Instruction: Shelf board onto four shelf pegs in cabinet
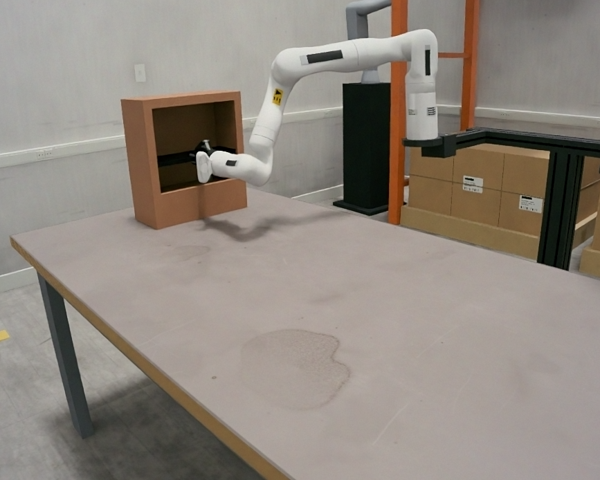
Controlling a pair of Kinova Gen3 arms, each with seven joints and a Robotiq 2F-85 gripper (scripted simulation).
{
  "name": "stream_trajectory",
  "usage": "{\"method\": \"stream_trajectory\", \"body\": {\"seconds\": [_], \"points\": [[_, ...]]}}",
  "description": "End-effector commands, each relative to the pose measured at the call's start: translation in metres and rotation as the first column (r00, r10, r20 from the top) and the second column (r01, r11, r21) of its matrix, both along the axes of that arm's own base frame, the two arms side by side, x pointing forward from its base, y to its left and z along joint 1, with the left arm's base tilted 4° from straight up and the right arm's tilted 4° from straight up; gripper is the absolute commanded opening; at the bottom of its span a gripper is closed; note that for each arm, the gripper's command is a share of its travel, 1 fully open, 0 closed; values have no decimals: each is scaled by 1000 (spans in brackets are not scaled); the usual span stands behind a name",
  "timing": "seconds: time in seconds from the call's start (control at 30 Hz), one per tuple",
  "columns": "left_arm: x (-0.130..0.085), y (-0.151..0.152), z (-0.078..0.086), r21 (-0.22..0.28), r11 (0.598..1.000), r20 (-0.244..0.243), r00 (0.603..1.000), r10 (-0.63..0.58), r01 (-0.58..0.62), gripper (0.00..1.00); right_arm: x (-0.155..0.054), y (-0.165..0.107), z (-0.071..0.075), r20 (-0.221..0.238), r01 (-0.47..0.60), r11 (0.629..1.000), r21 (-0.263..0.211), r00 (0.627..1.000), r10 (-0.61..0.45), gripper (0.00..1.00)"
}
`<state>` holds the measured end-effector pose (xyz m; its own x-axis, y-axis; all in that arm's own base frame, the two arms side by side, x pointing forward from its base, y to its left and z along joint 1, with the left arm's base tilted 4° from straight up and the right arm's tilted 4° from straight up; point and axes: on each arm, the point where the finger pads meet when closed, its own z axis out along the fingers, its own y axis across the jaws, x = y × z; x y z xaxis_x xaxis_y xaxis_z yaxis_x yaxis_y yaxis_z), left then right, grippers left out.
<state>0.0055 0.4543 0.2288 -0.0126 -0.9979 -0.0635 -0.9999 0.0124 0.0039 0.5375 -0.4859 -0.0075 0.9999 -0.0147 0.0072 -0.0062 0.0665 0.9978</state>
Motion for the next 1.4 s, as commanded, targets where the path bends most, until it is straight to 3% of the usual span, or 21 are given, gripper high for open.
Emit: {"method": "stream_trajectory", "body": {"seconds": [0.0, 0.37, 1.37], "points": [[0, 0, 1, 2, 1000, 0, 1000, 0, 0, 1000, 1, -1, -3, 2, 0, 1000, -2, 1000, 0, 194], [0, 0, 1, 2, 1000, 0, 1000, 0, 0, 1000, 1, -2, -20, 2, 0, 1000, -2, 1000, 0, 194], [0, 0, 1, 2, 1000, 0, 1000, 0, 0, 1000, 1, -2, -26, 2, 0, 1000, -2, 1000, 0, 194]]}}
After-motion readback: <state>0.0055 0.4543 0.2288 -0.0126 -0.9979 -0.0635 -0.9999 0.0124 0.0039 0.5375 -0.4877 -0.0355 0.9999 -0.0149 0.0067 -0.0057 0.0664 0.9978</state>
